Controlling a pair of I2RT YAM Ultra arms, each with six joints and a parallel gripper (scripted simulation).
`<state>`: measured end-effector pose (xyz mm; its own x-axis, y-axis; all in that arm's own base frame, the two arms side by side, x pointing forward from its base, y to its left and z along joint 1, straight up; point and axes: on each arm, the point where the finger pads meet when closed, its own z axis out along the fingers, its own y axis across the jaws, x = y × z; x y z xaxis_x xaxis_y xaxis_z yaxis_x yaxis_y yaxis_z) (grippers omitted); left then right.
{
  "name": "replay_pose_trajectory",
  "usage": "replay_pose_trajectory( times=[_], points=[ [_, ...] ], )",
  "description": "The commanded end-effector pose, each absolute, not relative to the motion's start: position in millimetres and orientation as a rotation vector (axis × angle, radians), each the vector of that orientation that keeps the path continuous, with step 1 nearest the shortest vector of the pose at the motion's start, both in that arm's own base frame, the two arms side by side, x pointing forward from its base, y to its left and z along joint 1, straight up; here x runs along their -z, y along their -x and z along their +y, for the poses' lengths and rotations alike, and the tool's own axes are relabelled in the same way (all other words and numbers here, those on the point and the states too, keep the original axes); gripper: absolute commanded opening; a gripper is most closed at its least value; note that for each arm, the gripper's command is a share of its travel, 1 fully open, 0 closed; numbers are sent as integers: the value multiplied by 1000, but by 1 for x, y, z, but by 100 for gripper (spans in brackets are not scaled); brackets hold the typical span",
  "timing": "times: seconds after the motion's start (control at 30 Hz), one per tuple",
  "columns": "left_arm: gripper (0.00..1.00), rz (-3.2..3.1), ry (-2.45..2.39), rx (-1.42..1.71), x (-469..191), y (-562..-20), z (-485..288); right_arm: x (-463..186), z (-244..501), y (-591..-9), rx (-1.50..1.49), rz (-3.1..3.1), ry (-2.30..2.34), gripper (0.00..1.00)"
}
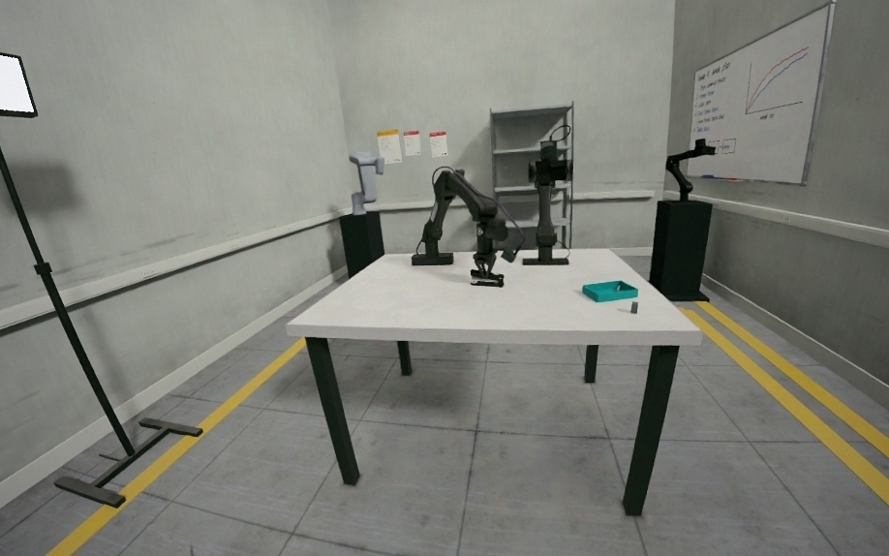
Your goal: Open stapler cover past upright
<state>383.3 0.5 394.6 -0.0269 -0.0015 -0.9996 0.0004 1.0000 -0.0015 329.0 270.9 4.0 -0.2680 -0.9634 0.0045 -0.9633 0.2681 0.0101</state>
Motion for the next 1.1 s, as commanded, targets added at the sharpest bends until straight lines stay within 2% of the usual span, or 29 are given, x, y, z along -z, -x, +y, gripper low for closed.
replay_pose_trajectory(
  times=[0.0,0.07,0.1,0.13,0.17,0.4,0.6,1.07],
  points=[
    [100,1556,0,0,-413,-380,1,-13,273,-335,2,-2533,-1910,15],
    [100,1556,0,0,-413,-380,1,-13,273,-335,2,-2533,-1910,15],
    [100,1556,0,0,-413,-380,1,-13,273,-335,2,-2533,-1910,3],
    [100,1556,0,0,-413,-380,1,-13,273,-335,2,-2533,-1910,15],
    [100,1556,0,0,-413,-380,1,-17,273,-335,2,-2531,-1908,18],
    [100,1556,0,0,-413,-380,1,-61,272,-333,2,-2529,-1906,18],
    [100,1556,0,0,-413,-380,1,-57,279,-337,5,-2571,-1925,18],
    [100,1556,0,0,-413,-380,1,-42,260,-292,26,-2527,-1917,18]
  ],
)
